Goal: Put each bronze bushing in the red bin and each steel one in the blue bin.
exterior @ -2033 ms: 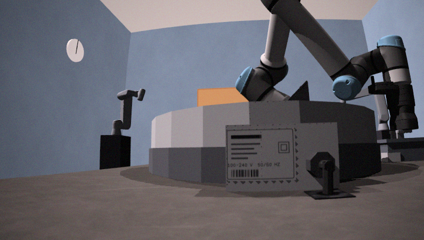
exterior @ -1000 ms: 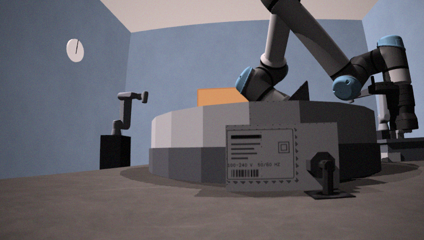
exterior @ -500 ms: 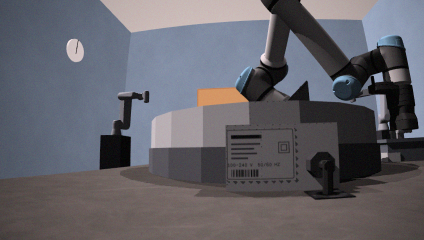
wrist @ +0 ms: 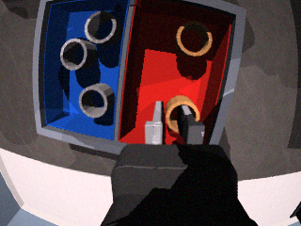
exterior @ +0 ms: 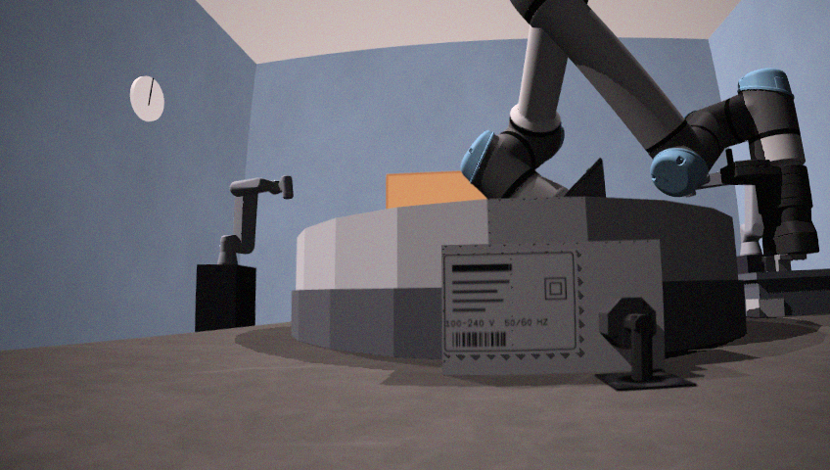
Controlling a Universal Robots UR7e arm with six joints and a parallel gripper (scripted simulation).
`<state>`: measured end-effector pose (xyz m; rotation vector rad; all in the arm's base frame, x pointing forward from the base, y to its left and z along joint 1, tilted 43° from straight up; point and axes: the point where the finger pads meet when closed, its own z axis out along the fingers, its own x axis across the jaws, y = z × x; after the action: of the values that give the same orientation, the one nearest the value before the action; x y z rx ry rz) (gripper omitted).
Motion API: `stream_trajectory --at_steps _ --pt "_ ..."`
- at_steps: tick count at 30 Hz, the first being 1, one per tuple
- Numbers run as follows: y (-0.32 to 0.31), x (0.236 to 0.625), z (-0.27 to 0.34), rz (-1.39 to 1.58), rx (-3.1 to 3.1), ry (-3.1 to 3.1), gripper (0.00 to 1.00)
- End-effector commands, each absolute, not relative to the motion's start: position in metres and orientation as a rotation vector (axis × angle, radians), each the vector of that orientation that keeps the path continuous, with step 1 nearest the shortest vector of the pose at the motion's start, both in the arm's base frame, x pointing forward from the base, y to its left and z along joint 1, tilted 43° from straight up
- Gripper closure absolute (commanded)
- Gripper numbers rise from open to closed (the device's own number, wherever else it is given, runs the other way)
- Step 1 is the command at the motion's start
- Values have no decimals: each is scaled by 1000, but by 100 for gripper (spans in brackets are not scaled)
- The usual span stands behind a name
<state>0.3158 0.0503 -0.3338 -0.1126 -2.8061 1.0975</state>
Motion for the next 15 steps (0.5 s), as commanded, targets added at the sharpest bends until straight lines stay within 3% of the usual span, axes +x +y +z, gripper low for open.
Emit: stream_trajectory --at_steps 1,15 --pt "52 317 -332 1097 -113 -2808 58" --pt "54 317 -330 1097 -113 -2808 58"
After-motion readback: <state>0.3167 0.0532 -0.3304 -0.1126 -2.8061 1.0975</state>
